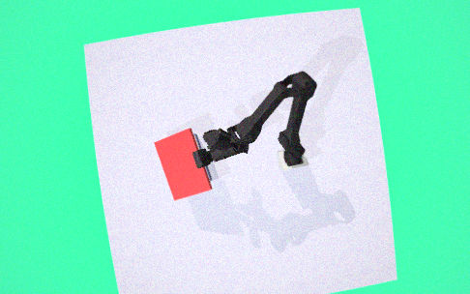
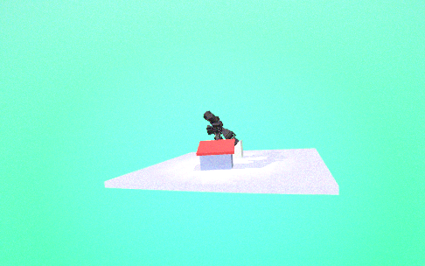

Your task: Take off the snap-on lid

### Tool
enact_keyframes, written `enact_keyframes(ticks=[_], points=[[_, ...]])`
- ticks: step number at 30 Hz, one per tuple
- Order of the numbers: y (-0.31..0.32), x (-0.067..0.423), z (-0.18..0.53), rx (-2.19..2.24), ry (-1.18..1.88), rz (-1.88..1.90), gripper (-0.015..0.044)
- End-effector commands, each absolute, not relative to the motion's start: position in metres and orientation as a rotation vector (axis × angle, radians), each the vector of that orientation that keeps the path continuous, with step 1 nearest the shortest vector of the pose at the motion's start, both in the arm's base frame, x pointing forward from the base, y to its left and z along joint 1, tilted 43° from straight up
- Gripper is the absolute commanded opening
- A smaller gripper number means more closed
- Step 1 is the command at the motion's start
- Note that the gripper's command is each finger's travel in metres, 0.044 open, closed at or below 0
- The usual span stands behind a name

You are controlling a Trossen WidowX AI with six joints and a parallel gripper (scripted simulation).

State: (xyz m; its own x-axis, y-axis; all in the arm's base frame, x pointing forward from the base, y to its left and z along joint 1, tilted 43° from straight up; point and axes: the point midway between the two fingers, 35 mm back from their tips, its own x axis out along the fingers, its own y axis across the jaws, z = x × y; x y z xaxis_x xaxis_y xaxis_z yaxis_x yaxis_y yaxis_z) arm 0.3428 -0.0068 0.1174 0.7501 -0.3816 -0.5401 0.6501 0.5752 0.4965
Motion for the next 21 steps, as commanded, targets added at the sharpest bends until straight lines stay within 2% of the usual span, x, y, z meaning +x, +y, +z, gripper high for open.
enact_keyframes(ticks=[1, 21], points=[[0.000, 0.345, 0.126, 0.747, 0.387, -0.614, 0.0000], [0.017, 0.345, 0.145, 0.748, 0.388, -0.614, 0.0000]])
